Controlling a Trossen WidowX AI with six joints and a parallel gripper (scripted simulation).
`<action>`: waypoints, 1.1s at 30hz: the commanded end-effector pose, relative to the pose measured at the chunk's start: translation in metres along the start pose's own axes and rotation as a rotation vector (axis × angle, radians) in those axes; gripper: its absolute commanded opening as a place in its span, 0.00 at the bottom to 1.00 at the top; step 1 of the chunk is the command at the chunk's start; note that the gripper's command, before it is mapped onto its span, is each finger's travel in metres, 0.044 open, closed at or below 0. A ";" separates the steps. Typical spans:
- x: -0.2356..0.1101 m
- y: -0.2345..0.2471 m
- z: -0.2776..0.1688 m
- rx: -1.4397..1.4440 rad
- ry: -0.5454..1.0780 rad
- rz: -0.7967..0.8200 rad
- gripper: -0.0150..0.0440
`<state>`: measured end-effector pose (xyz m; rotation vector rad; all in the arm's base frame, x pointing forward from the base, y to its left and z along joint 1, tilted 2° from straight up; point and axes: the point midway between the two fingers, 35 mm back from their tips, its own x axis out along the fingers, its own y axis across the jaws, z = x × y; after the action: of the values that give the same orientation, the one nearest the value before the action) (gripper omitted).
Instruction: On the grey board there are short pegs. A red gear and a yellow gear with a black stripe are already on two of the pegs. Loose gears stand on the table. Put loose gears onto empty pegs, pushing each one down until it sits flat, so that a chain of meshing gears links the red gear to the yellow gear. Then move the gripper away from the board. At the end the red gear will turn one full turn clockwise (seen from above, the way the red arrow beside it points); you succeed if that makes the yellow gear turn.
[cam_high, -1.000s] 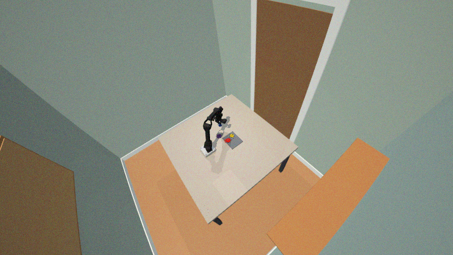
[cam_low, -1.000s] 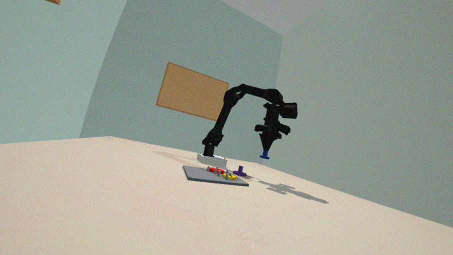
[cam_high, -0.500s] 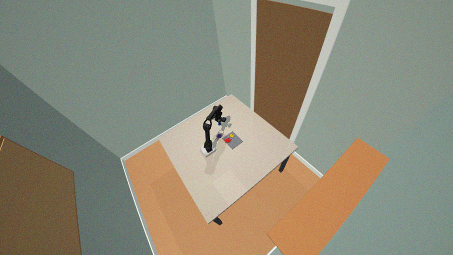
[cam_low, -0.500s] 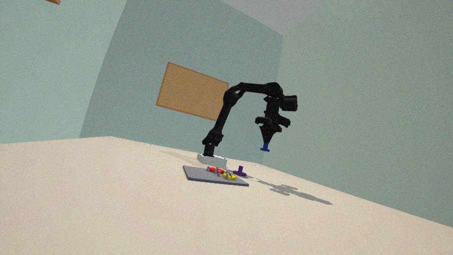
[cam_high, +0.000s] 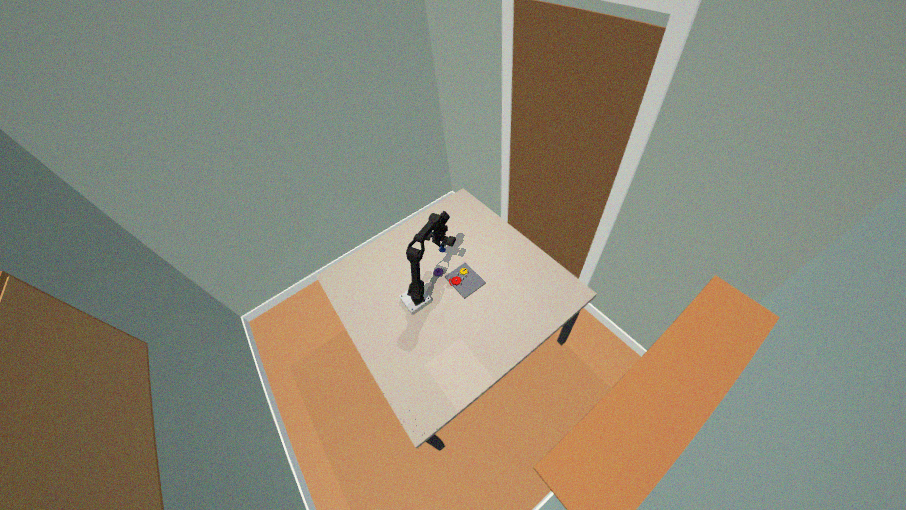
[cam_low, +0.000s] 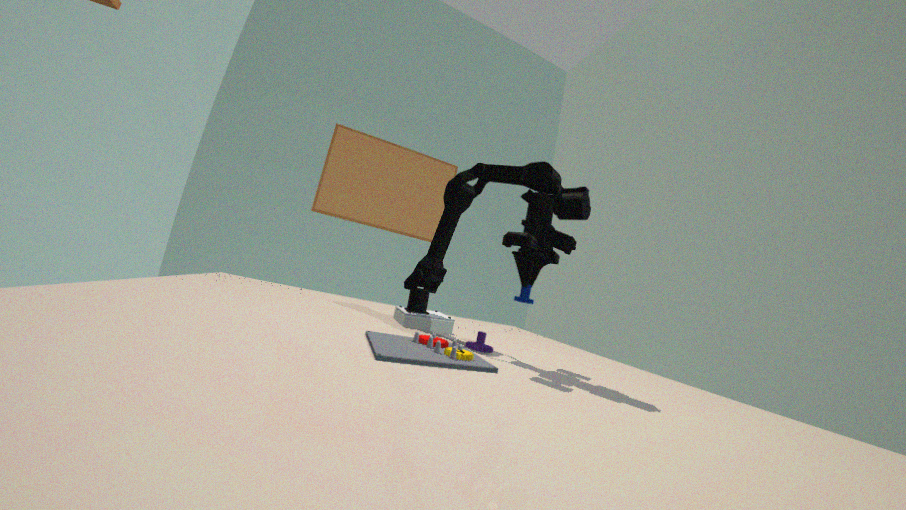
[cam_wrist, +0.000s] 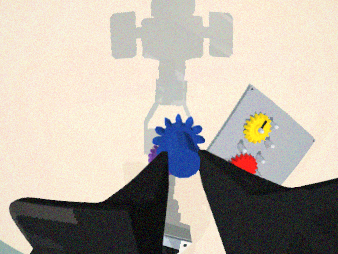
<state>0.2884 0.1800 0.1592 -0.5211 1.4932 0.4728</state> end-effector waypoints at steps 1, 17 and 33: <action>0.004 -0.009 -0.003 -0.004 -0.001 -0.001 0.25; 0.025 -0.046 -0.016 -0.004 0.000 -0.004 0.25; 0.045 -0.081 -0.035 -0.004 0.002 -0.007 0.25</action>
<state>0.3092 0.1004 0.1198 -0.5241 1.4940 0.4700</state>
